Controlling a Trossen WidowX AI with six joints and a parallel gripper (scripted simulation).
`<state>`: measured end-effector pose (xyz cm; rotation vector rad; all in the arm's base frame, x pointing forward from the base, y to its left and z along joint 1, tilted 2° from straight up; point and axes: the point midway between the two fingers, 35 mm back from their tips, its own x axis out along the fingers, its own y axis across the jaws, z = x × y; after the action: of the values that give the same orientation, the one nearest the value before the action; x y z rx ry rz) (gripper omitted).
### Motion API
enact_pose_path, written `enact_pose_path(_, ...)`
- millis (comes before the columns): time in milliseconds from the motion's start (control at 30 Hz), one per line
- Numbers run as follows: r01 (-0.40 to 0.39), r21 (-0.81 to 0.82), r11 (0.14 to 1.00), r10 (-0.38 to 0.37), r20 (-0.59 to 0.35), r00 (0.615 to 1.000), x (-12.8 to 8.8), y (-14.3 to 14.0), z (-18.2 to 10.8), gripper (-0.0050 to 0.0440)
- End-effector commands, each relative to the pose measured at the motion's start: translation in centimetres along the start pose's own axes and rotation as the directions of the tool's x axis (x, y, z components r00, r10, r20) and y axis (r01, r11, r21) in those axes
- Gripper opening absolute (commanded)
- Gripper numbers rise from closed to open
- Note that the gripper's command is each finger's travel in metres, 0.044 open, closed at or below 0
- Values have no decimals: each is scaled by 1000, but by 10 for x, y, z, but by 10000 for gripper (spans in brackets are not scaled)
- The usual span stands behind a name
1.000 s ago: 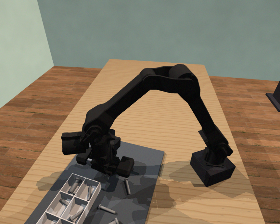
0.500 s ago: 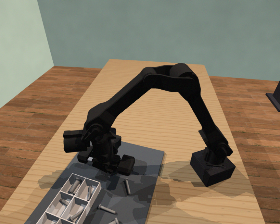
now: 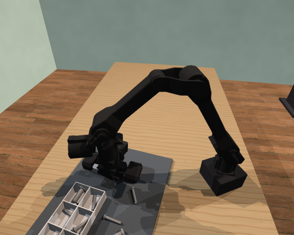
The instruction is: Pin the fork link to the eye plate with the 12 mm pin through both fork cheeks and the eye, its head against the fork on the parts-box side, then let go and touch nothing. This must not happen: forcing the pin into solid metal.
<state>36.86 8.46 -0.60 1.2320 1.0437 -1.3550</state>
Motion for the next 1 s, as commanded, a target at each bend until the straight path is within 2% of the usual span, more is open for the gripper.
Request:
enact_pose_path(0,2,1,1000,-2,8,1000,0,0,4,16)
enact_pose_path(933,2,1,1000,-2,8,1000,0,0,4,16)
enact_pose_path(967,1,5,1000,-1,5,1000,0,0,3,40)
